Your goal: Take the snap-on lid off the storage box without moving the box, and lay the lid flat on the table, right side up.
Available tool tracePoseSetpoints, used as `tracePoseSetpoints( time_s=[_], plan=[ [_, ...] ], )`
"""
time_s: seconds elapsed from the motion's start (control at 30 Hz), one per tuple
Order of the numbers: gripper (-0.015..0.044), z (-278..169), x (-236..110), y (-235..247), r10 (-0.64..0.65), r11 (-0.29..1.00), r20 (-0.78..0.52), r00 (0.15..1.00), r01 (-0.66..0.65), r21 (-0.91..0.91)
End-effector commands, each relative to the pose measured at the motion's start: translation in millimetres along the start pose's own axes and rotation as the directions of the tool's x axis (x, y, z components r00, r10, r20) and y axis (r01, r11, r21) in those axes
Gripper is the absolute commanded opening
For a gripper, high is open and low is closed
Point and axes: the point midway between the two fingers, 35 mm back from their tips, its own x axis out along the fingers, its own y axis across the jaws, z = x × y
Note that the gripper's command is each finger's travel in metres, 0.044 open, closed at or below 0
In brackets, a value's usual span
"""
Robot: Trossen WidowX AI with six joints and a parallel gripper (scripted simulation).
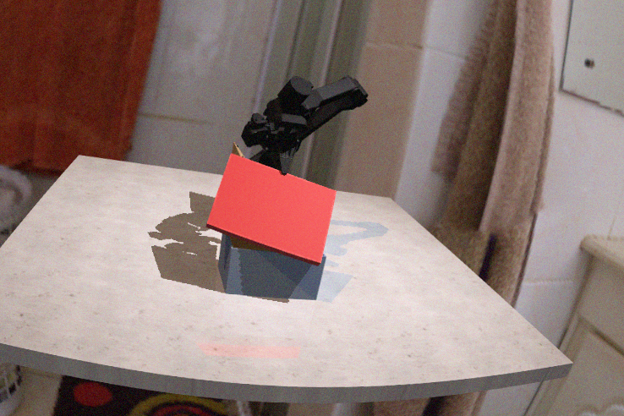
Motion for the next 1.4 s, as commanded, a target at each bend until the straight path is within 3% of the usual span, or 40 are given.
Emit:
tracePoseSetpoints(
  time_s=[0.0,1.37],
  plan=[
    [0.0,-7.4,-0.9,-0.2,0.007,1.0,0.007,1.0,-0.007,-0.002],
    [0.0,-89.5,-3.5,-3.1,0.006,1.0,0.005,1.0,-0.006,0.002]
  ],
)
